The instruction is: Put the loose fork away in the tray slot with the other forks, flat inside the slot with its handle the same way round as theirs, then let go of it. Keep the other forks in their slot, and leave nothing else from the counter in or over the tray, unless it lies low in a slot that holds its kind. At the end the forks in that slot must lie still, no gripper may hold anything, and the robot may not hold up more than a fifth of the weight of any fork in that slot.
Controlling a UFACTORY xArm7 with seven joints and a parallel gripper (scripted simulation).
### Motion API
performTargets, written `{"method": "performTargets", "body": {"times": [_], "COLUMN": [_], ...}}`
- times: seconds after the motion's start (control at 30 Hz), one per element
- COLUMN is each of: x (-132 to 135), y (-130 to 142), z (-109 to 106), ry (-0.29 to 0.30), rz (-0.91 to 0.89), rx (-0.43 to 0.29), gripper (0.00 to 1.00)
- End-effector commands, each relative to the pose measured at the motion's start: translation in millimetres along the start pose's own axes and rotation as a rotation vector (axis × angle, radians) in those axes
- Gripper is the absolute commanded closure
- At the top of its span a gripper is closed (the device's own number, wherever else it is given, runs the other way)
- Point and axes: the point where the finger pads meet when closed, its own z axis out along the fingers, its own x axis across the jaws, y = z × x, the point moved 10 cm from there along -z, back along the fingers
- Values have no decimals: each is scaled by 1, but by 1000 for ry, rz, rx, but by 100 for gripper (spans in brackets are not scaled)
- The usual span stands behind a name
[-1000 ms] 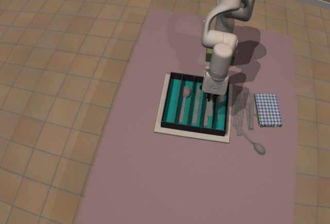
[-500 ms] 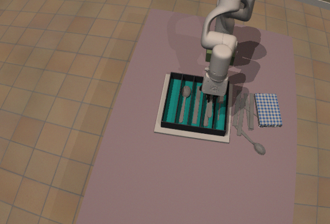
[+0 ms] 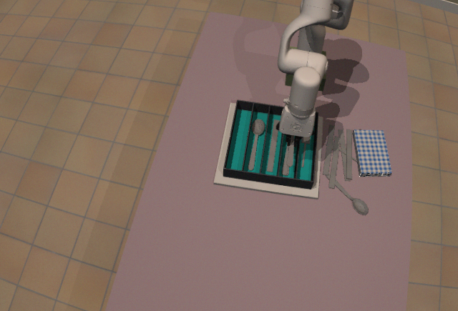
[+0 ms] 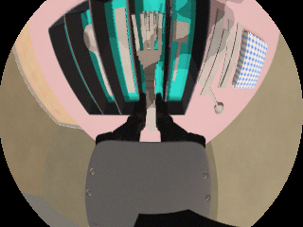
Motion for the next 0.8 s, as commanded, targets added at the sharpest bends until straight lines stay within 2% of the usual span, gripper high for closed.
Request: {"method": "performTargets", "body": {"times": [0.0, 0.77], "x": [0, 1], "y": [1, -4], "z": [9, 51], "ry": [-1, -1], "rz": [0, 0], "rx": [-4, -4], "gripper": [95, 95]}}
